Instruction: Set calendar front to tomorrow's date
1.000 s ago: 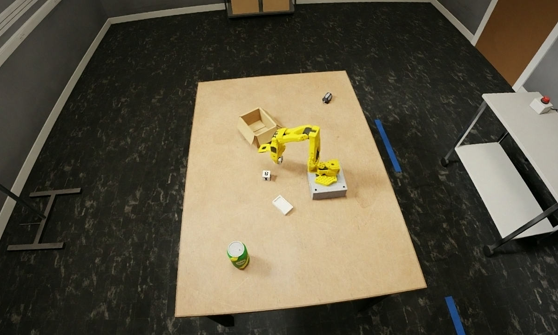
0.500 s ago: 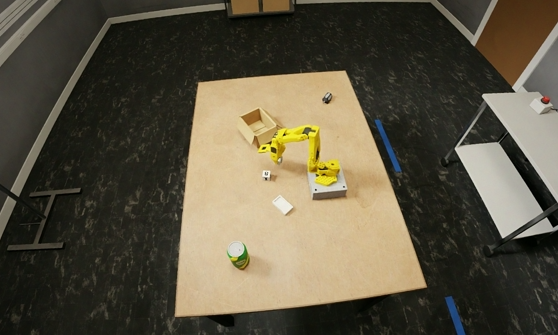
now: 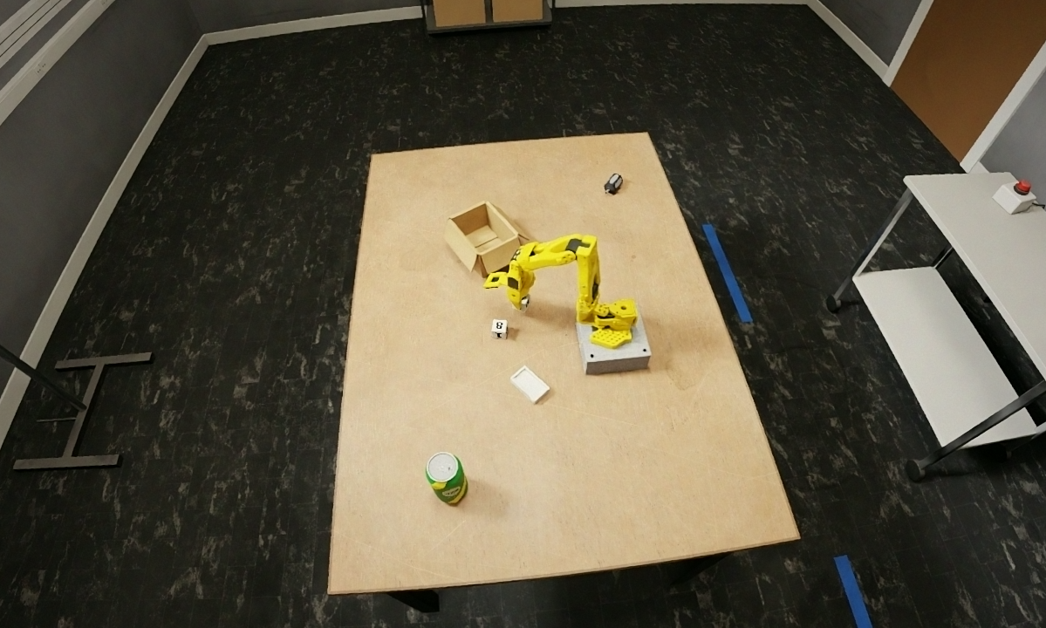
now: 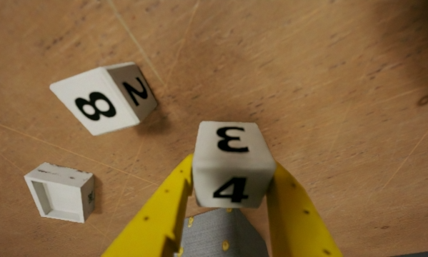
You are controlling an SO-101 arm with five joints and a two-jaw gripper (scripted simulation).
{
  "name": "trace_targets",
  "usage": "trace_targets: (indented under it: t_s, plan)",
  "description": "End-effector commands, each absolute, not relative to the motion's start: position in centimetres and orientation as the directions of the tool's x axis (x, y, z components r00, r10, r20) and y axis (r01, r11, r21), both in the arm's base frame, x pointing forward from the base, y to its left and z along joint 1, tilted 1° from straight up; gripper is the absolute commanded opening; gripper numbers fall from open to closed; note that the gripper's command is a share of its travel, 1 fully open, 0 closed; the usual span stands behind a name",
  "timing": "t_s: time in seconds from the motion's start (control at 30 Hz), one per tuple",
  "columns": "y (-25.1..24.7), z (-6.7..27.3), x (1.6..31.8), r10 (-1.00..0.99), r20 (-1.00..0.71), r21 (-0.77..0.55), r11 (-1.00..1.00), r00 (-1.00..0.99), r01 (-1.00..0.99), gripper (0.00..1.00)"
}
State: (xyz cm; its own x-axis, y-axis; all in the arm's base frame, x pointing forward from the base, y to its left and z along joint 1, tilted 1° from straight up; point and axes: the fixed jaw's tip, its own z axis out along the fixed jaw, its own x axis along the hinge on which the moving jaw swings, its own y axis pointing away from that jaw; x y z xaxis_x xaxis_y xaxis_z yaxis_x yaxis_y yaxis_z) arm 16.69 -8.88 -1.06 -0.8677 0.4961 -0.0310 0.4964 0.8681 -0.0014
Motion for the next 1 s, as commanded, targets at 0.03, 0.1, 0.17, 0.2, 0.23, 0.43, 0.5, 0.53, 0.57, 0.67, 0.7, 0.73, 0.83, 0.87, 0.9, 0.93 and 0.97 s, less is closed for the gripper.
trace_targets:
  t_s: [0.03,0.1,0.17,0.2,0.23,0.43,0.5,0.53,0.57,0.67,0.7,0.73,0.83,0.87,0.9,0.93,0.97]
  plan:
    - [-8.46,-1.63,16.42,0.494,-0.008,0.000,0.869,-0.869,0.494,0.00]
    - [-8.46,-1.63,16.42,0.494,-0.008,0.000,0.869,-0.869,0.494,0.00]
    - [-8.46,-1.63,16.42,0.494,-0.008,0.000,0.869,-0.869,0.494,0.00]
    - [-8.46,-1.64,16.42,0.494,-0.008,0.000,0.869,-0.869,0.494,0.00]
    - [-8.46,-1.66,16.42,0.494,-0.008,0.000,0.869,-0.869,0.494,0.00]
    - [-8.46,-2.04,16.43,0.494,-0.008,0.000,0.869,-0.869,0.494,0.00]
    - [-8.45,-2.15,16.43,0.494,-0.008,0.000,0.869,-0.869,0.494,0.00]
    - [-8.45,-2.19,16.43,0.494,-0.008,0.000,0.869,-0.869,0.494,0.00]
    - [-8.45,-2.21,16.43,0.494,-0.008,0.000,0.869,-0.869,0.494,0.00]
    - [-8.45,-2.22,16.43,0.494,-0.008,0.000,0.869,-0.869,0.494,0.00]
    - [-8.45,-2.22,16.43,0.494,-0.008,0.000,0.869,-0.869,0.494,0.00]
    - [-8.45,-2.22,16.43,0.494,-0.008,0.000,0.869,-0.869,0.494,0.00]
    - [-8.45,-2.30,16.43,0.494,-0.008,0.000,0.869,-0.869,0.494,0.00]
    - [-8.45,-2.35,16.43,0.494,-0.008,0.000,0.869,-0.869,0.494,0.00]
    - [-8.45,-2.41,16.43,0.494,-0.008,0.000,0.869,-0.869,0.494,0.00]
    - [-8.45,-2.48,16.43,0.494,-0.008,0.000,0.869,-0.869,0.494,0.00]
    - [-8.45,-2.56,16.43,0.494,-0.008,0.000,0.869,-0.869,0.494,0.00]
